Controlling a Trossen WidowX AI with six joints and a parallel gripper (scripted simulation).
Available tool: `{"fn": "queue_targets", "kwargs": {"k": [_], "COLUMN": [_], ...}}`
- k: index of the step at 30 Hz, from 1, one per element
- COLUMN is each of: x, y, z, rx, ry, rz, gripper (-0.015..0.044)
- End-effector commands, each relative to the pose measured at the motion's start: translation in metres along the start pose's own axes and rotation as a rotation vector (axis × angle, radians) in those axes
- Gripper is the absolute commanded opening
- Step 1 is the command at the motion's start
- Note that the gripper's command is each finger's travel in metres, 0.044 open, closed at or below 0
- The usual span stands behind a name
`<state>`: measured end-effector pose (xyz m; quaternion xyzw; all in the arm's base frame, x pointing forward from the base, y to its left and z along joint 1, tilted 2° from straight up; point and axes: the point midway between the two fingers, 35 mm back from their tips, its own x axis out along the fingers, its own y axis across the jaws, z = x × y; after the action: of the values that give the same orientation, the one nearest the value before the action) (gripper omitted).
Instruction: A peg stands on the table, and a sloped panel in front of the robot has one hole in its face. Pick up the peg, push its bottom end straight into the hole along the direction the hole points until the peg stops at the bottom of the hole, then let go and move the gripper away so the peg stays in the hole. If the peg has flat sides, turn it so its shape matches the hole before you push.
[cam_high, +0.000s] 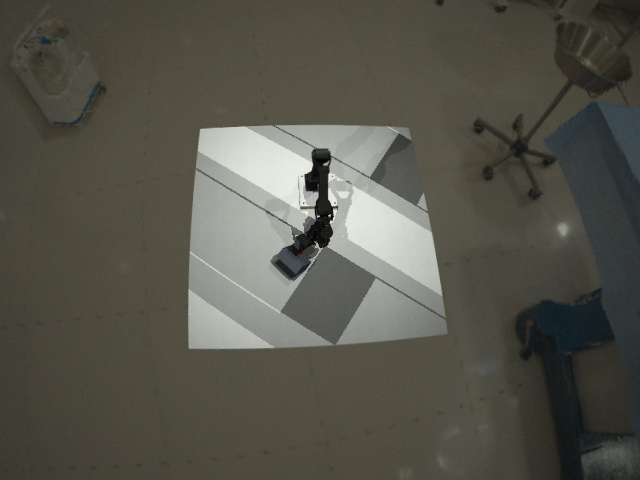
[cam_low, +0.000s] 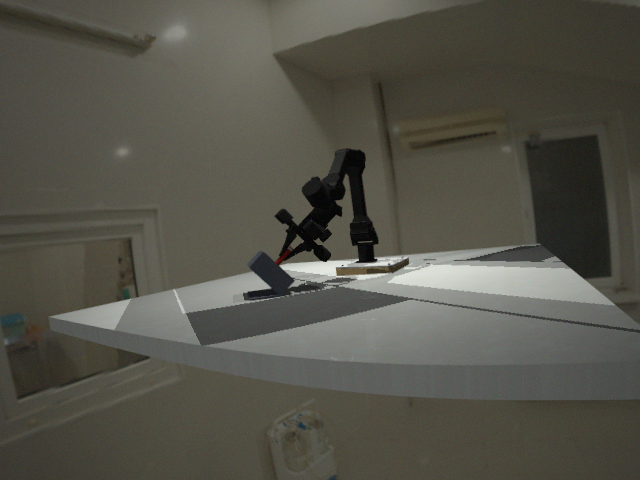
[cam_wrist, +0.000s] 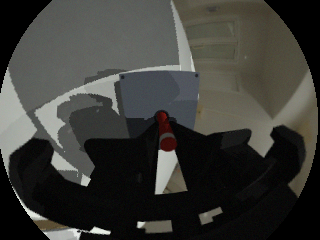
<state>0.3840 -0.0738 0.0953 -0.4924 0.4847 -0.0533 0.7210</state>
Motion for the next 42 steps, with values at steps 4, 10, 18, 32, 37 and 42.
{"fn": "queue_targets", "kwargs": {"k": [4,10,18,32,37,42], "x": [0.005,0.008,0.007,0.007,0.004,-0.005], "y": [0.001,0.001,0.001,0.001,0.001,0.001], "z": [0.001,0.001,0.0,0.0,0.001,0.002], "rx": [-0.004,-0.004,-0.001,-0.001,-0.001,-0.001], "ry": [-0.003,-0.003,0.001,0.001,0.001,0.0], "rz": [0.002,0.002,0.001,0.001,0.002,0.004], "gripper": [0.0,0.0,0.0,0.0289,0.042,0.044]}}
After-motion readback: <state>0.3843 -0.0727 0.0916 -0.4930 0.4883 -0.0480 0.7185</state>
